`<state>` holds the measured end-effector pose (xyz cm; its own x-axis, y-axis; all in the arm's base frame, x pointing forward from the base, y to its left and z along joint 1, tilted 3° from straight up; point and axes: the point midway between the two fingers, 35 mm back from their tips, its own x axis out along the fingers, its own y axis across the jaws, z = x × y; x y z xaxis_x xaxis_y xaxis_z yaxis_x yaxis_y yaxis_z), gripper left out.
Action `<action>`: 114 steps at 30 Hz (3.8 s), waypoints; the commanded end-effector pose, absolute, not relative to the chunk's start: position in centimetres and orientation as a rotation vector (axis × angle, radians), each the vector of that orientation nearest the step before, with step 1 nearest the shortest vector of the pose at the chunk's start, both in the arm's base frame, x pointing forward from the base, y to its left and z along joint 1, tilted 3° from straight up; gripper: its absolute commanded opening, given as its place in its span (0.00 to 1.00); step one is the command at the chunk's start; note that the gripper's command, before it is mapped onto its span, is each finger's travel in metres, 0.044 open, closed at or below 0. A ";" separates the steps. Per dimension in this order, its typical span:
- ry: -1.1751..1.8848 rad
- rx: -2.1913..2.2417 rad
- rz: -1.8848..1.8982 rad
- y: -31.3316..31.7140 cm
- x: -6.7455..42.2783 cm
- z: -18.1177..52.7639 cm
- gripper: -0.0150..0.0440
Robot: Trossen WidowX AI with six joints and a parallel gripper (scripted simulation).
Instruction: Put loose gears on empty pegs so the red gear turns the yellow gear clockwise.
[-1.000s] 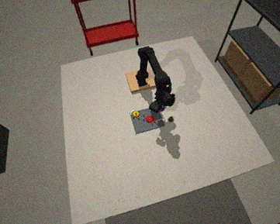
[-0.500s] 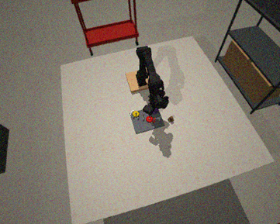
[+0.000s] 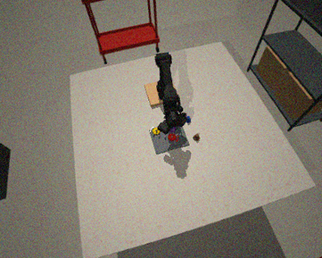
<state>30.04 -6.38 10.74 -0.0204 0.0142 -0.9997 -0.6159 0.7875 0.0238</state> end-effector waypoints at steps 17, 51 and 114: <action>1.523 -0.517 0.533 -9.6 28.0 9.2 0.25; 1.494 -0.620 0.638 -9.6 28.0 7.2 0.25; 1.523 -0.517 0.534 -9.5 28.0 4.7 0.49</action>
<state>27.91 -9.48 4.37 -0.0228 0.0062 -0.9997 -0.6463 0.7628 0.0194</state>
